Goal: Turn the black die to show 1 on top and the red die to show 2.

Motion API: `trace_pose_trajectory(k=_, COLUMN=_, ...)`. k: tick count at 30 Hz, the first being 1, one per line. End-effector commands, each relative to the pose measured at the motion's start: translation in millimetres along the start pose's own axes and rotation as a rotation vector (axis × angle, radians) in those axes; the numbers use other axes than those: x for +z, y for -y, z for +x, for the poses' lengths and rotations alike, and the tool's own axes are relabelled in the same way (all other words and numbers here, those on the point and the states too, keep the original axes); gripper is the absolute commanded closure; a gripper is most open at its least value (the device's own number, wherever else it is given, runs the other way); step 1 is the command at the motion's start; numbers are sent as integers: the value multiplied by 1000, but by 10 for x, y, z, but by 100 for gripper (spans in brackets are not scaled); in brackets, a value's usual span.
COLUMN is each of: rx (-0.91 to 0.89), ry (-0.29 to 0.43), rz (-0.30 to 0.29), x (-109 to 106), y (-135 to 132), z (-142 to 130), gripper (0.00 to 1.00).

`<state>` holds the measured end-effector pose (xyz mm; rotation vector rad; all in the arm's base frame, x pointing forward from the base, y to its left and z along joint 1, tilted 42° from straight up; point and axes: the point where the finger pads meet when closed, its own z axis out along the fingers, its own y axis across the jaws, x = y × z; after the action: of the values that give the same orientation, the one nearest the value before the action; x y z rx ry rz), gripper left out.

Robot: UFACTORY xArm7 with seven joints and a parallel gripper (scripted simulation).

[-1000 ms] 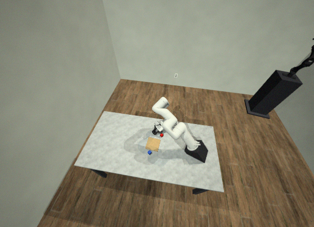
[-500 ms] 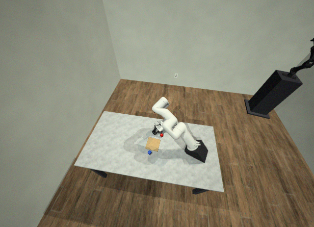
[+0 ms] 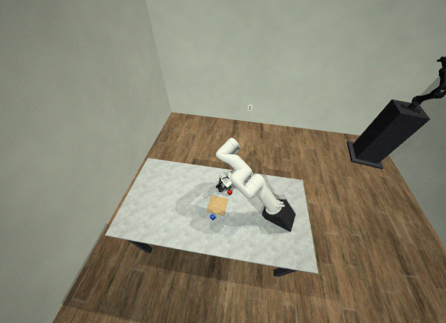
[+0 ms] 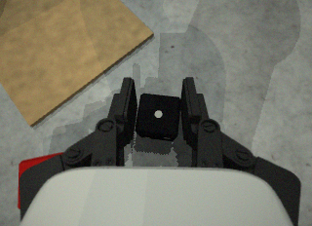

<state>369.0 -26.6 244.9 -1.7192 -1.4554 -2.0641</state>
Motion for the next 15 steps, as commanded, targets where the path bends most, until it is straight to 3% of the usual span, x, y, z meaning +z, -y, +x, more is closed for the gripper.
trace_pose_trajectory(k=1, rx=-1, ry=0, rz=-1, x=-5, y=-4, z=3, gripper=57)
trace_pose_trajectory(k=2, rx=-1, ry=0, rz=-1, x=-5, y=-4, z=3, gripper=53)
trace_pose_trajectory(k=15, rx=-1, ry=0, rz=-1, x=-5, y=-4, z=3, gripper=53)
